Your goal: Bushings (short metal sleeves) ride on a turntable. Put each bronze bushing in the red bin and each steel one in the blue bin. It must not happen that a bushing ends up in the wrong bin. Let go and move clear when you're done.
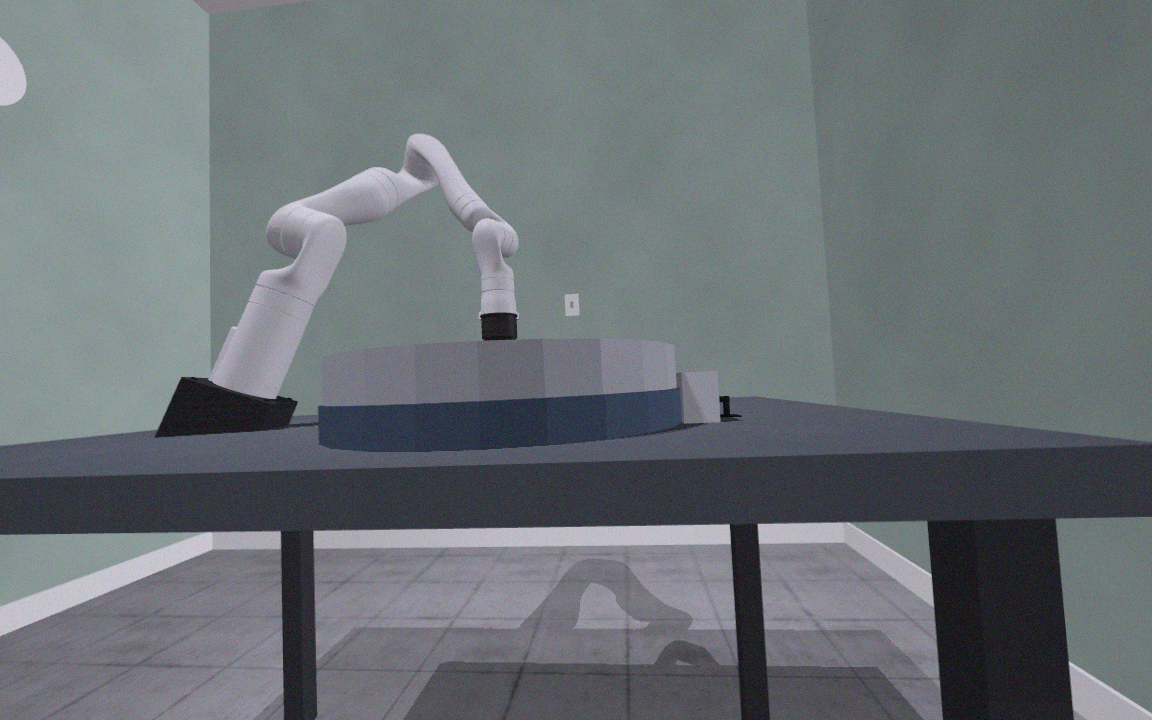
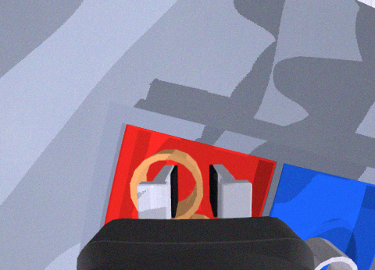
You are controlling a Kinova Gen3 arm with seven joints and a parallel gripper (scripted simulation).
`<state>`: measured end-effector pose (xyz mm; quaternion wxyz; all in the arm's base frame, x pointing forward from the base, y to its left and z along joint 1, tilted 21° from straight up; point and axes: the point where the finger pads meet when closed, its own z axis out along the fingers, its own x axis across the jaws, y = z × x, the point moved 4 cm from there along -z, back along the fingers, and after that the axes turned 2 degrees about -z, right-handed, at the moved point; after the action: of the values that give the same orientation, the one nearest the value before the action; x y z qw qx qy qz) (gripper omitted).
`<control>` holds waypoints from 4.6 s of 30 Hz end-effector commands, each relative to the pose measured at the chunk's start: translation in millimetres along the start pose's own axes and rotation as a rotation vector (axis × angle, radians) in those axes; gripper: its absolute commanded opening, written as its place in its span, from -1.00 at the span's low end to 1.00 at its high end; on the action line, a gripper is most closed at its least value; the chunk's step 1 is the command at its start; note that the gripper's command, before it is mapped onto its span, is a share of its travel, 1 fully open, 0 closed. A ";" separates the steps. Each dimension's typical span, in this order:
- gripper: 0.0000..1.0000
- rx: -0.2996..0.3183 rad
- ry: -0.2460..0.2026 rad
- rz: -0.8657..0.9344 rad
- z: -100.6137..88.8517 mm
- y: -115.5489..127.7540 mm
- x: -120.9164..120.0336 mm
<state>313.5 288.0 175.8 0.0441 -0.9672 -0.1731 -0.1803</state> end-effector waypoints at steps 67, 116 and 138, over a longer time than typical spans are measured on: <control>-0.05 0.000 0.001 0.000 -13.0 0.1 -0.9; -0.05 0.001 0.001 0.000 -26.2 0.1 -1.0; -0.05 0.000 0.001 0.000 -72.2 0.2 -1.0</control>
<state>298.6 268.1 228.0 0.0384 -0.9700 -0.1608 -0.1784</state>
